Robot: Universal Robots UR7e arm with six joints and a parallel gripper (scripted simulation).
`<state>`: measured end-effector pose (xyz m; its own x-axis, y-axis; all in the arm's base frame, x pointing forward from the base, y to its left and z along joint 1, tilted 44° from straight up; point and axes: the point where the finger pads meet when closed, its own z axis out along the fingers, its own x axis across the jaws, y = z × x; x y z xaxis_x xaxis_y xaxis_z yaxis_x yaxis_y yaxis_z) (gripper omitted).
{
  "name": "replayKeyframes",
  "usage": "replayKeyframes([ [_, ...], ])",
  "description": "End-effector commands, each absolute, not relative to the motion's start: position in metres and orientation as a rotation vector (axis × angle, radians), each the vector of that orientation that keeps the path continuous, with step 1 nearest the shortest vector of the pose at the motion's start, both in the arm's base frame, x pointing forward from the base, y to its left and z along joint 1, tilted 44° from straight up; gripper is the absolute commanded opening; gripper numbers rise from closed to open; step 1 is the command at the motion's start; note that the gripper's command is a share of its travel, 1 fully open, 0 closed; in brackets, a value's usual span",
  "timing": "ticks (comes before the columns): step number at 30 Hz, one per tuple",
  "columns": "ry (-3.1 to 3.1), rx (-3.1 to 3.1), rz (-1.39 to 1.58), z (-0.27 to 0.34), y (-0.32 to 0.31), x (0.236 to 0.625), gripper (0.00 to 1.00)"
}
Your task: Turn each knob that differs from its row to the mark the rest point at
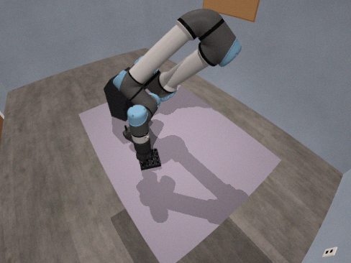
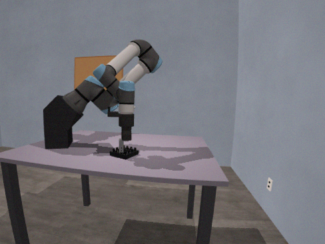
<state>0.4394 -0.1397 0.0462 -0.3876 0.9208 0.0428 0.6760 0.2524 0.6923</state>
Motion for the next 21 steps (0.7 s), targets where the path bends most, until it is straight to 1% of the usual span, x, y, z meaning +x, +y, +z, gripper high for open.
replayKeyframes([
  [1, 2.207, 1.346, 0.876, 0.0465, -0.14, 0.4394, 0.3],
  [21, 2.336, 0.944, 0.752, 0.0465, -0.14, 0.4394, 0.3],
])
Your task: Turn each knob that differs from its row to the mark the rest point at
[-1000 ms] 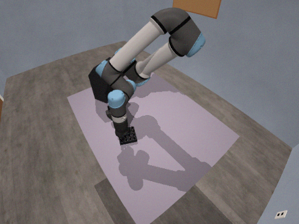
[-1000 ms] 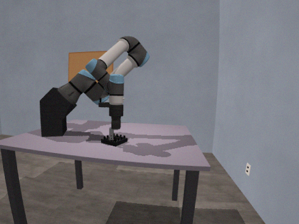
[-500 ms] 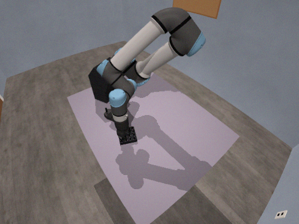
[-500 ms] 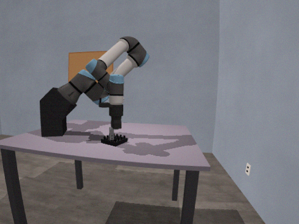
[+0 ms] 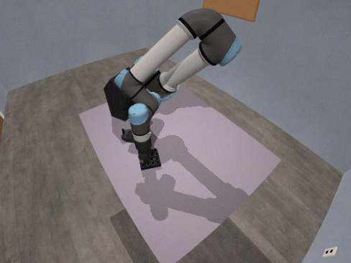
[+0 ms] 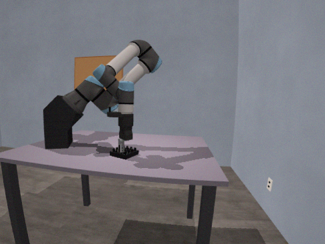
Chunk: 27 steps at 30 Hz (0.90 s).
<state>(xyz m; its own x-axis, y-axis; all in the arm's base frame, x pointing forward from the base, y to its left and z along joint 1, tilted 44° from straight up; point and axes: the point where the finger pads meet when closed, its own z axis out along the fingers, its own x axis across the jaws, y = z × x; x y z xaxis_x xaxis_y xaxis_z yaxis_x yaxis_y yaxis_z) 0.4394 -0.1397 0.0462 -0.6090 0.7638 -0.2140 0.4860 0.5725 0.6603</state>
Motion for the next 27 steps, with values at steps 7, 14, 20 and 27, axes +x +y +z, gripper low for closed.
replayKeyframes([
  [7, 2.352, 0.879, 0.731, 0.0465, -0.14, 0.4394, 0.3],
  [14, 2.363, 0.826, 0.714, 0.0465, -0.14, 0.4394, 0.3],
  [20, 2.365, 0.814, 0.71, 0.0465, -0.14, 0.4394, 0.3],
  [27, 2.366, 0.81, 0.709, 0.0465, -0.14, 0.4394, 0.3],
])
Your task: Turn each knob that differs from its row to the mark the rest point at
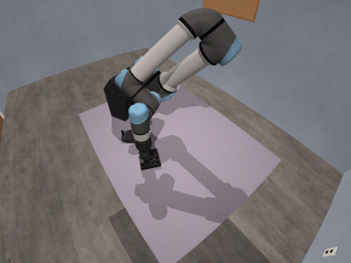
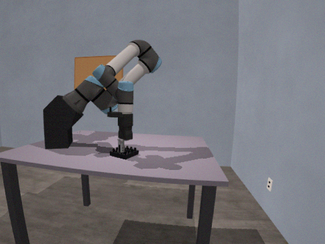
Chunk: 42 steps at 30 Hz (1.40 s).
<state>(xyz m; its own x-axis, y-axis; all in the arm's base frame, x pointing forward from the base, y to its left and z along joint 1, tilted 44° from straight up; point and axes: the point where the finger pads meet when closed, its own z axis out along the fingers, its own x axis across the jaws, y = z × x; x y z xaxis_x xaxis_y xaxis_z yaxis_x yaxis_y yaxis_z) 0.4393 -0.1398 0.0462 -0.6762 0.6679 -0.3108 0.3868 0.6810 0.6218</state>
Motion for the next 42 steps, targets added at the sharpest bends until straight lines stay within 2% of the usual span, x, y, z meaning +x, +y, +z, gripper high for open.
replayKeyframes([
  [1, 2.366, 0.81, 0.709, 0.046, -0.14, 0.439, 0.3],
  [10, 2.366, 0.81, 0.709, 0.046, -0.14, 0.439, 0.3],
  [11, 2.366, 0.81, 0.709, 0.046, -0.14, 0.439, 0.46],
  [33, 2.366, 0.81, 0.709, 0.047, -0.14, 0.439, 0.46],
  [42, 2.366, 0.81, 0.708, 0.06, -0.146, 0.427, 0.46],
])
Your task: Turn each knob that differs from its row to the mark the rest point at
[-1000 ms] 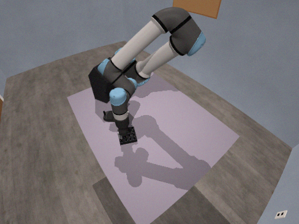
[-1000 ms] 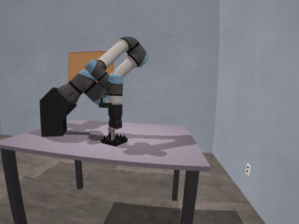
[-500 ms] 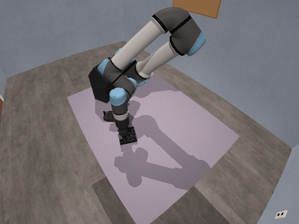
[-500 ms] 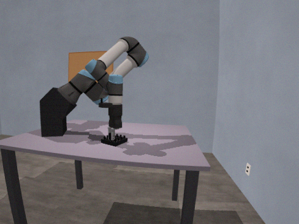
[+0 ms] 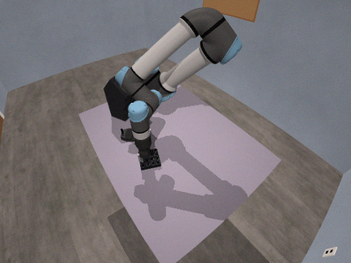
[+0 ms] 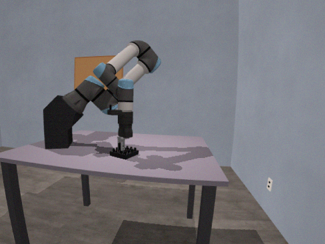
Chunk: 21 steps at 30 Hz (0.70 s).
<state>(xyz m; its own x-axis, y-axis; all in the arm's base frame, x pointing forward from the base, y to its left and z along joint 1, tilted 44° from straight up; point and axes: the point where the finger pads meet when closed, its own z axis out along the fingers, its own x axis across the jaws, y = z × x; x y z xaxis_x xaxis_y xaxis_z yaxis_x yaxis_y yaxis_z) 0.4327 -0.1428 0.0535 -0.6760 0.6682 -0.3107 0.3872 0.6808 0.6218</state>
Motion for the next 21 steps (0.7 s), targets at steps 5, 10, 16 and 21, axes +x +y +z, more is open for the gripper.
replayKeyframes([
  [5, 2.366, 0.81, 0.708, 0.066, -0.148, 0.422, 0.46],
  [10, 2.366, 0.81, 0.708, 0.073, -0.151, 0.416, 0.46],
  [16, 2.366, 0.81, 0.708, 0.074, -0.151, 0.416, 0.46],
  [21, 2.366, 0.81, 0.708, 0.074, -0.151, 0.416, 0.46],
])
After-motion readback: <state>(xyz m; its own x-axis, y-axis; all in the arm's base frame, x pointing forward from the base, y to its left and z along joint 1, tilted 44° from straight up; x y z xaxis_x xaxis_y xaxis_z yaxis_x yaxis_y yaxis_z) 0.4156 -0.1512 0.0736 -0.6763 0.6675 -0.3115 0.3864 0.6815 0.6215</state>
